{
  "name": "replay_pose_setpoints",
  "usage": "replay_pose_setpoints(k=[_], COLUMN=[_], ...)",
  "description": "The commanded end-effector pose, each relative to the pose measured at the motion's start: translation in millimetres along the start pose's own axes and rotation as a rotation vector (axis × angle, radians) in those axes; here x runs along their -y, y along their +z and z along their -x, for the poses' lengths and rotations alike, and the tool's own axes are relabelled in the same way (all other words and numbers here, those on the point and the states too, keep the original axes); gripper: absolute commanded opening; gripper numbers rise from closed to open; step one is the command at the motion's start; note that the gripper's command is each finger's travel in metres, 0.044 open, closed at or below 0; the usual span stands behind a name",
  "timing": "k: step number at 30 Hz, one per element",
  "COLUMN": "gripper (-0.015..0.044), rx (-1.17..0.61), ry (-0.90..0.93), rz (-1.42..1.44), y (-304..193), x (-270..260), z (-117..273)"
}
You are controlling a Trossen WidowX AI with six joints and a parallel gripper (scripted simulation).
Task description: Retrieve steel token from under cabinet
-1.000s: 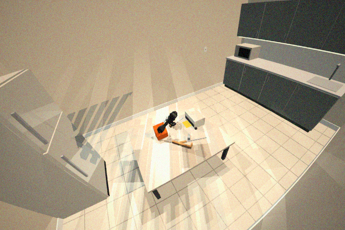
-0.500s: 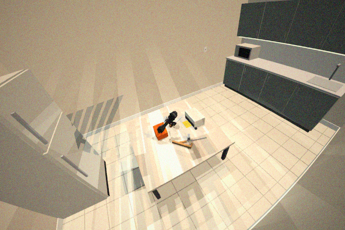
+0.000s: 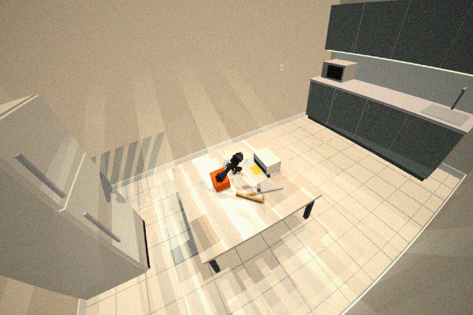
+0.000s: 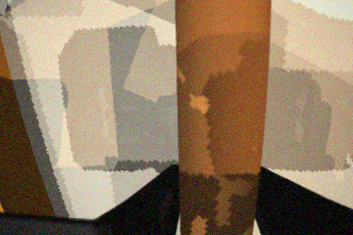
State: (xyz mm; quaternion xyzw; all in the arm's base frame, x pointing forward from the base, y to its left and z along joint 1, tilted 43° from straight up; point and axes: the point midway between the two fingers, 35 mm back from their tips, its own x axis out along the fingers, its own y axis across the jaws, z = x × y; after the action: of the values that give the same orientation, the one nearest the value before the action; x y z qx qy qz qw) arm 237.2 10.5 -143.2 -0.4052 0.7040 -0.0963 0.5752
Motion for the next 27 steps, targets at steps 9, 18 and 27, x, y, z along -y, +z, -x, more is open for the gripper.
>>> replay_pose_setpoints(k=[9,18,27], gripper=[0.0000,0.0000,0.0000], rx=[0.003,0.003,0.002], ry=[-0.001,-0.001,-0.002], rz=[0.028,0.036,0.041], y=[-2,-4,-7], x=[15,26,37], z=[1,1,1])
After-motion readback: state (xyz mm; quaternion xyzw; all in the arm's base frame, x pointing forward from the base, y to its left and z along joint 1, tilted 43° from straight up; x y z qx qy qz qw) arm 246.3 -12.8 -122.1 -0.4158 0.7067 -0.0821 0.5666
